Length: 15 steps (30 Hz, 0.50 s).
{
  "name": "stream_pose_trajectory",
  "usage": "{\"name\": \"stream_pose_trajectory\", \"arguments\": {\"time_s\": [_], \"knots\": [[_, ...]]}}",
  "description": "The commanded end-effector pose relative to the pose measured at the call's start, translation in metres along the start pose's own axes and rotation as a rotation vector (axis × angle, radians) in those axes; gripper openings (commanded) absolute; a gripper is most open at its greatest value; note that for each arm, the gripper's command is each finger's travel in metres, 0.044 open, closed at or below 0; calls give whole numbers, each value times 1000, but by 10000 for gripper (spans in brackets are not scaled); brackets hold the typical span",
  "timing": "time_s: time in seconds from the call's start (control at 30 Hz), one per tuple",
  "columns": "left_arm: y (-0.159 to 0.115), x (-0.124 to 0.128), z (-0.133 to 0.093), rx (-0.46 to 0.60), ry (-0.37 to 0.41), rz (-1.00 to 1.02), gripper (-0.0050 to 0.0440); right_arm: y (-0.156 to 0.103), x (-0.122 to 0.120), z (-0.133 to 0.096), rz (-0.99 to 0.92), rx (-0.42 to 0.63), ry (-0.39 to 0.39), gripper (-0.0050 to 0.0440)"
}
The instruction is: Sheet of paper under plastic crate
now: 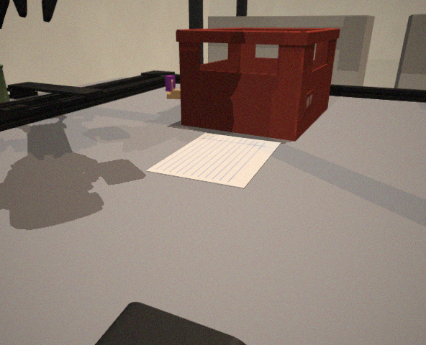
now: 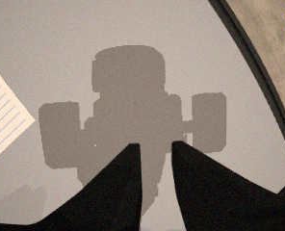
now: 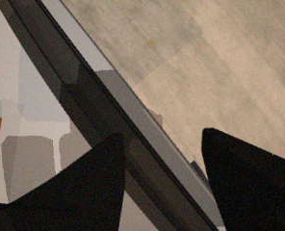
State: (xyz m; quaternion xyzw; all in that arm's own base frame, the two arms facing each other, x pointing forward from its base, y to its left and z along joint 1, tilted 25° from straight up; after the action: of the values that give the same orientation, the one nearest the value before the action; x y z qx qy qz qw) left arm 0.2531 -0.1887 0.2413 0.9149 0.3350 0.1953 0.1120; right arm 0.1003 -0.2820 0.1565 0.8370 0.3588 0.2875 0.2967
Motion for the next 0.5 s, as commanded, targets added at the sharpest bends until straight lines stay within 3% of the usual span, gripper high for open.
{"name": "stream_pose_trajectory", "arguments": {"time_s": [0.0,0.47], "knots": [[4,4,4,4,16,21,60,10,7,4,-12,-21,-8,150],[11,12,14,24,54,88,60,35,31,18,-24,-89,-1,150]]}}
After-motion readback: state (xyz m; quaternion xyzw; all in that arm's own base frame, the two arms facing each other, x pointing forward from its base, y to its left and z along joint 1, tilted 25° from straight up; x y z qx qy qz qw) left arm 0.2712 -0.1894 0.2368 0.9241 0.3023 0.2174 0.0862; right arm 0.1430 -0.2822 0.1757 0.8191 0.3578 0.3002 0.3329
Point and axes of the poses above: on each arm, the point midway between the two fingers, 35 mm back from their tips, its own z axis out along the fingers, its own x axis across the jaws, y = z × x, the point moved 8 cm from there along -z, back along the fingers, and after that the axes turned 10 degrees about z, right-handed, at the moved point
